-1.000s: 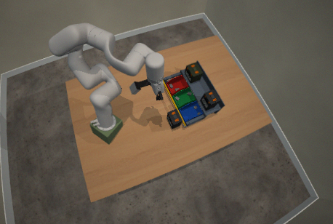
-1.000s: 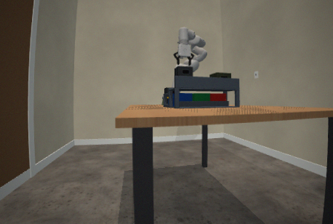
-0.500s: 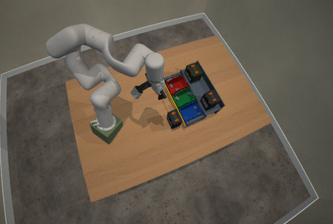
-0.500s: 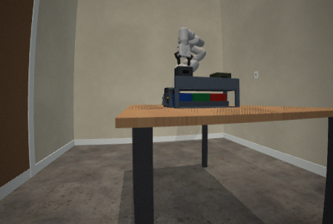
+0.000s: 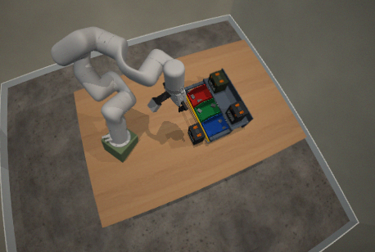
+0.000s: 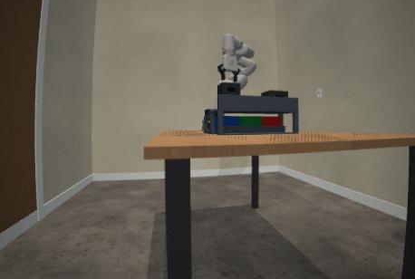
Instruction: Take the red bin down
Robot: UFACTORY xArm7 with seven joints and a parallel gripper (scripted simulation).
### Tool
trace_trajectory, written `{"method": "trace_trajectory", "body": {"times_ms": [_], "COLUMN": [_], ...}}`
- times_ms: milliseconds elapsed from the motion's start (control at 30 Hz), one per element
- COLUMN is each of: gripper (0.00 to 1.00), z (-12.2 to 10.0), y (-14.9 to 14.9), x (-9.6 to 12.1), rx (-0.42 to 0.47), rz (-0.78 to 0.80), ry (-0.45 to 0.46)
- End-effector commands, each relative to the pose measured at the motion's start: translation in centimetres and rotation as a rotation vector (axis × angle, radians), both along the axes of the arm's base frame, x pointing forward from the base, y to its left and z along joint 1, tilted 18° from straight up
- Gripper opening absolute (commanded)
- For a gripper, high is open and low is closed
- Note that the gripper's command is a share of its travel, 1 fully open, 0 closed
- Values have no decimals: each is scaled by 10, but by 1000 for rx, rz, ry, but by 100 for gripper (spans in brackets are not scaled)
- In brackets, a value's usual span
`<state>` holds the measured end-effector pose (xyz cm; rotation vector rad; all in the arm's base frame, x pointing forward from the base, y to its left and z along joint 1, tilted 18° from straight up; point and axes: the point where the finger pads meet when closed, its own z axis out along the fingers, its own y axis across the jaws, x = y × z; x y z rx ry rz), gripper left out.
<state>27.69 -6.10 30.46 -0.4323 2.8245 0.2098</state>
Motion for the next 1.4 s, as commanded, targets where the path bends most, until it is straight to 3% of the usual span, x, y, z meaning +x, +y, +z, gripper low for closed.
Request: {"method": "trace_trajectory", "body": {"times_ms": [0,167,567,733,1133,1300,1367], "gripper": [100,100,100,100,100,100,100], "z": [1,1,1,1,1,2,2], "y": [0,0,0,0,0,0,0], "x": [0,1,1,1,1,1,1], "rx": [-1,-66,-66,-130,-130,-195,-195], "rz": [0,247,247,492,492,738,738], "ry": [-3,-50,-50,-97,-97,-144,-144]}}
